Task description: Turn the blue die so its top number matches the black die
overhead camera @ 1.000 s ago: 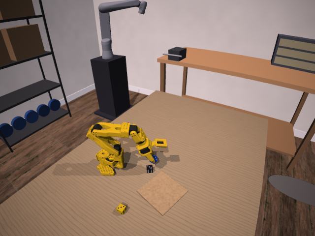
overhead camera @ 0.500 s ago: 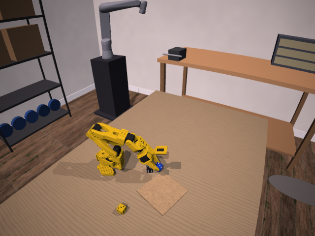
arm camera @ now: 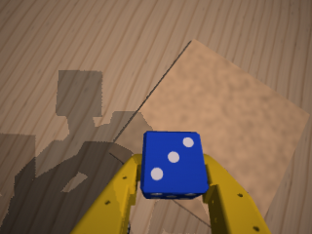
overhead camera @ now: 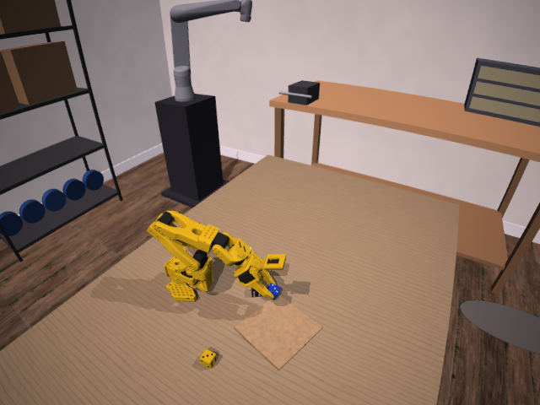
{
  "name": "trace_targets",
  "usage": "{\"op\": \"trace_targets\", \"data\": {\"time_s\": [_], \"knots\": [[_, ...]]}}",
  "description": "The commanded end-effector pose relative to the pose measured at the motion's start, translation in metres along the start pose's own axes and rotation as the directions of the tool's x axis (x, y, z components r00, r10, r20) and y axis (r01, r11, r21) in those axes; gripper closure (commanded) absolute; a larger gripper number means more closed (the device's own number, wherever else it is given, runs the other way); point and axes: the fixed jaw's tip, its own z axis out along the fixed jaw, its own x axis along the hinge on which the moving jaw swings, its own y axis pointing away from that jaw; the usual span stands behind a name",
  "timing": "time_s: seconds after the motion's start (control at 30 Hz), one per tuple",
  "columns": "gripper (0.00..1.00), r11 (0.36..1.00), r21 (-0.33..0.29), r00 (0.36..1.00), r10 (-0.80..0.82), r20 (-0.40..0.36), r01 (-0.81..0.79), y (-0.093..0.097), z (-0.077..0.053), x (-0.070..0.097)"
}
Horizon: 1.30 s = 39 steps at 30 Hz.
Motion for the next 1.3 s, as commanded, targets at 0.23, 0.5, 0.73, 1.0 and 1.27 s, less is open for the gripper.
{"op": "trace_targets", "data": {"time_s": [0.23,0.5,0.73,1.0,1.27], "knots": [[1.0,0.998,0.034,0.99,0.04,0.135,-0.045,-0.011,0.005,-0.024],[1.0,0.994,0.067,0.972,0.074,0.221,-0.091,-0.023,0.014,-0.033],[1.0,0.983,0.106,0.937,0.107,0.333,-0.15,-0.039,0.023,-0.041],[1.0,0.973,0.131,0.905,0.121,0.407,-0.189,-0.051,0.026,-0.044],[1.0,0.967,0.144,0.884,0.127,0.45,-0.212,-0.058,0.027,-0.045]]}}
